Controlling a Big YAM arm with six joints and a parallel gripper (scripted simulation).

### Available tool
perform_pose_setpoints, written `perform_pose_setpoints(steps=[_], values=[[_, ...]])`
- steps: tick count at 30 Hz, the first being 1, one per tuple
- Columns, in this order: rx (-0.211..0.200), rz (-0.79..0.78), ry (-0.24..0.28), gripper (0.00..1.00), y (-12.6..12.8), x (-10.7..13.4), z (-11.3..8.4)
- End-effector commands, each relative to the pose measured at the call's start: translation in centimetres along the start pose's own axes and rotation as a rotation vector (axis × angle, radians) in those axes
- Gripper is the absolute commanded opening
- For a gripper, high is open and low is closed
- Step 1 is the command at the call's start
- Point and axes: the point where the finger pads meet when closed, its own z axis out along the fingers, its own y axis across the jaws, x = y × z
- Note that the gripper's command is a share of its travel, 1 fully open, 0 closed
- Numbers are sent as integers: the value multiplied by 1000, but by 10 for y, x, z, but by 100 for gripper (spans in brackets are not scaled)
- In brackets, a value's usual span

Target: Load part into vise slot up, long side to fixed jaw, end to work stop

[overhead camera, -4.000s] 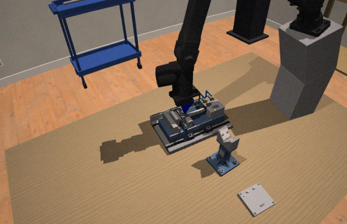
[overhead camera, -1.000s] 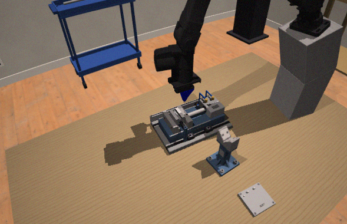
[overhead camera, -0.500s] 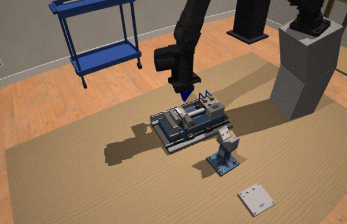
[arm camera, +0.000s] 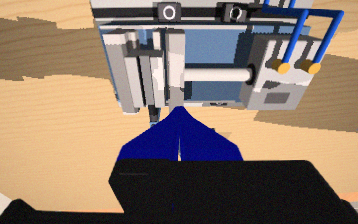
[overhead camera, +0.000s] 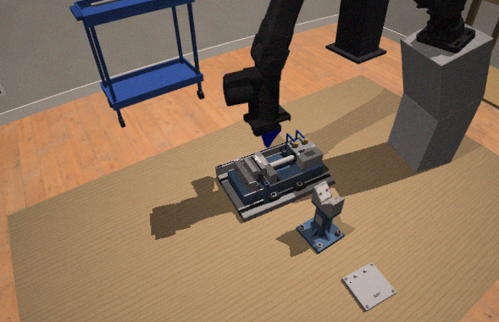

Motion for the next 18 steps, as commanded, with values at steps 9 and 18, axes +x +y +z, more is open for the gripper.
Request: perform_pose_setpoints(steps=[9, 18], values=[[-35, 2, -11, 0, 16, -11, 11], [-34, 2, -11, 0, 15, -11, 22]])
